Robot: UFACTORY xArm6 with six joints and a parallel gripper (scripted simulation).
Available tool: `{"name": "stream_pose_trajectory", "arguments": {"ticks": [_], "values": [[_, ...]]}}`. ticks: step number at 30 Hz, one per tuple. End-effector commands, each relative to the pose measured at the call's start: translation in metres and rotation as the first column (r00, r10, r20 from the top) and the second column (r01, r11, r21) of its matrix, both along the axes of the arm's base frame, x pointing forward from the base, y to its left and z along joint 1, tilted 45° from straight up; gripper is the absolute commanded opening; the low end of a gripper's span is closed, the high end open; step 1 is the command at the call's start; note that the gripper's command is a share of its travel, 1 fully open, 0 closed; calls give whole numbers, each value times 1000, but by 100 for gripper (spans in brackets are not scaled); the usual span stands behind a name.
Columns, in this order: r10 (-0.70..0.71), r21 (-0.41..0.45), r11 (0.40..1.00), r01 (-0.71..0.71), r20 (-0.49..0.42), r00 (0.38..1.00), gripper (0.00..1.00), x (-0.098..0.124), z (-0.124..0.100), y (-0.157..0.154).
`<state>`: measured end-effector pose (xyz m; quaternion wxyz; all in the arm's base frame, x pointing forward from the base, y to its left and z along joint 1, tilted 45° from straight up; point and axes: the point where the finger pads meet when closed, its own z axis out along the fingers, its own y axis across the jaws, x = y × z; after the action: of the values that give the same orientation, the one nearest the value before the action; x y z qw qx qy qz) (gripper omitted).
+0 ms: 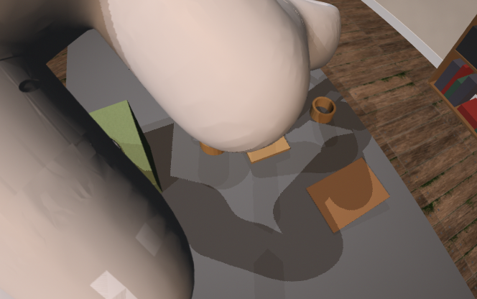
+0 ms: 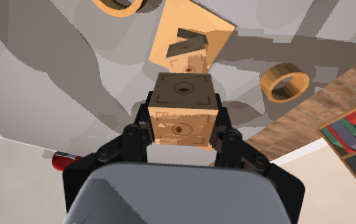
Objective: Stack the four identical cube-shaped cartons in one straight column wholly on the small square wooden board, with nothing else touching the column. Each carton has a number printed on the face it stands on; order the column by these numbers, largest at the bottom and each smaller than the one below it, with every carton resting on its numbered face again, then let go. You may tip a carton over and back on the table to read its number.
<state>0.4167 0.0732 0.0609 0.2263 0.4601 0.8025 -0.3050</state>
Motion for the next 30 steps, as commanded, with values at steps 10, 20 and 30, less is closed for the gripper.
{"name": "stream_pose_trajectory", "arguments": {"ticks": [10,20,30], "values": [[-5,-5,1000,5,-4,1000,0,7,-25,-21],[-5,-4,1000,5,-4,1000,0,8,-33,-29],[-5,-4,1000,5,-4,1000,0,8,-33,-29]]}}
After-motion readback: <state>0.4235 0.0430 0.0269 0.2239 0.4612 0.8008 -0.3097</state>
